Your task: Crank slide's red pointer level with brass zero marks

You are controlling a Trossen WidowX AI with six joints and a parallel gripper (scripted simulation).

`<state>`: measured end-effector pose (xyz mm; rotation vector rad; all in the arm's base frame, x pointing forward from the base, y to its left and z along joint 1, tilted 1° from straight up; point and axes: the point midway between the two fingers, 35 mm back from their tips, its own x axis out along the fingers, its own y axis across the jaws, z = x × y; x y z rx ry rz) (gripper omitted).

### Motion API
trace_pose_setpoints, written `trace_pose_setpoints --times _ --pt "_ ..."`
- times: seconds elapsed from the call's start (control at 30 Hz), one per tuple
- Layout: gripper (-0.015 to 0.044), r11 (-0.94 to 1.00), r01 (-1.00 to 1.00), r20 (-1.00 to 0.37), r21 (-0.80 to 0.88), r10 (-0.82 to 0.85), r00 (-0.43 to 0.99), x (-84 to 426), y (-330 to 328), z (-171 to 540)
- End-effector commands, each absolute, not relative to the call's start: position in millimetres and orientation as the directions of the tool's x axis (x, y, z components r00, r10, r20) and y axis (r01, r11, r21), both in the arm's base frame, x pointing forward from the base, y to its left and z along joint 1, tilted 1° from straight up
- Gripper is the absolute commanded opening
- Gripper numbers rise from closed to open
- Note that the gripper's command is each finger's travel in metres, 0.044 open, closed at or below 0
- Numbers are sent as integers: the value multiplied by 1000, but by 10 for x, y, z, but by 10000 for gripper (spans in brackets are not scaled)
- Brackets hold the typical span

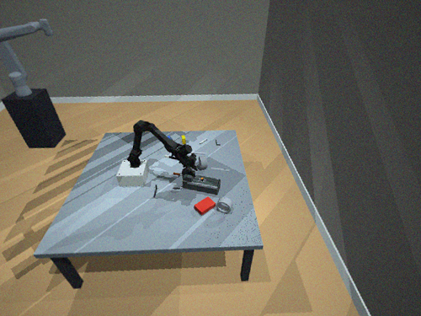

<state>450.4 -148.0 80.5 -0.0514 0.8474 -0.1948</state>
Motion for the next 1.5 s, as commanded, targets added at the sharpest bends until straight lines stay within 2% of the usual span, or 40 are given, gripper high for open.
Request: trace_pose_setpoints --times 0.0,0.33,1.07,1.47 --pt "256 980 150 -738 -127 -195 646 4507 -1484 808" --pt "0 980 150 -738 -127 -195 646 4507 -1484 808" --pt "0 981 150 -740 -122 -191 645 4504 -1479 805" --pt "315 981 150 -740 -122 -191 645 4504 -1479 805"
